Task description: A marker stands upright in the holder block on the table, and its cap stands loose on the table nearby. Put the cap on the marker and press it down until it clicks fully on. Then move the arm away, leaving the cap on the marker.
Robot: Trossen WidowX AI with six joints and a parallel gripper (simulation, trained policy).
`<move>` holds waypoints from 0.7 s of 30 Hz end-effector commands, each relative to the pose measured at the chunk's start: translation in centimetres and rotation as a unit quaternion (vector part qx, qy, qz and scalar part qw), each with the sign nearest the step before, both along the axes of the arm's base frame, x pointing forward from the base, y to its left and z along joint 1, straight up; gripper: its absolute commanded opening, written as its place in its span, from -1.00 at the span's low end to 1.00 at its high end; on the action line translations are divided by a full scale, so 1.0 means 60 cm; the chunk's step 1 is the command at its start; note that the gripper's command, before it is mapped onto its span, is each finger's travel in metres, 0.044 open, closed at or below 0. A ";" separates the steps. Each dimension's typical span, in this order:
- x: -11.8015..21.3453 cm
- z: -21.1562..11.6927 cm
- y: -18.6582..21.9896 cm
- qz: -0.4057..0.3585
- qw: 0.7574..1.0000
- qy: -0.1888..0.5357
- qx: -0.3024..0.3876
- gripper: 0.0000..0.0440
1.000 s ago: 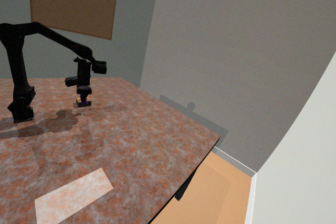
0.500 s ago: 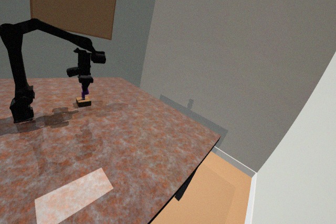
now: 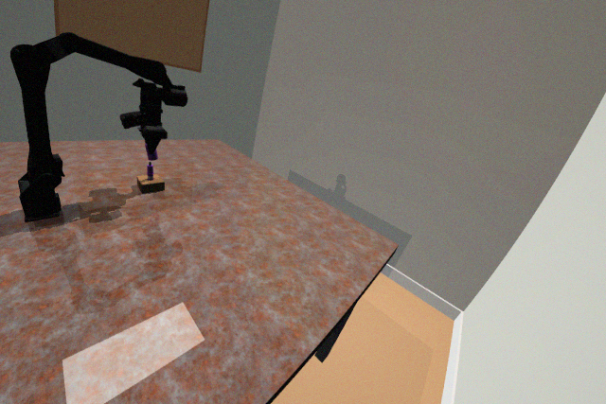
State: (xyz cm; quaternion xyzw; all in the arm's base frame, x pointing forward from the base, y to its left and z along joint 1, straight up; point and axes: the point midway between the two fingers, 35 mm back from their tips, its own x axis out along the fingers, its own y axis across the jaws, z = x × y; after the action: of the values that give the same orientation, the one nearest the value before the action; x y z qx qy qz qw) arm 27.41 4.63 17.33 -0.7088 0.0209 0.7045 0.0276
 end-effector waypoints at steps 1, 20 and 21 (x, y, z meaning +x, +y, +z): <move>0.000 0.001 0.011 0.001 1.000 0.008 0.000 -1.00; -0.005 -0.039 0.019 0.007 0.999 0.048 -0.004 -1.00; -0.005 -0.043 0.019 0.008 0.999 0.050 -0.003 -1.00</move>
State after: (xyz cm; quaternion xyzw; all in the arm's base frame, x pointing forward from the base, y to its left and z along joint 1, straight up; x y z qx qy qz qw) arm 27.18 5.75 15.42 -0.6794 0.0201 0.7332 0.0188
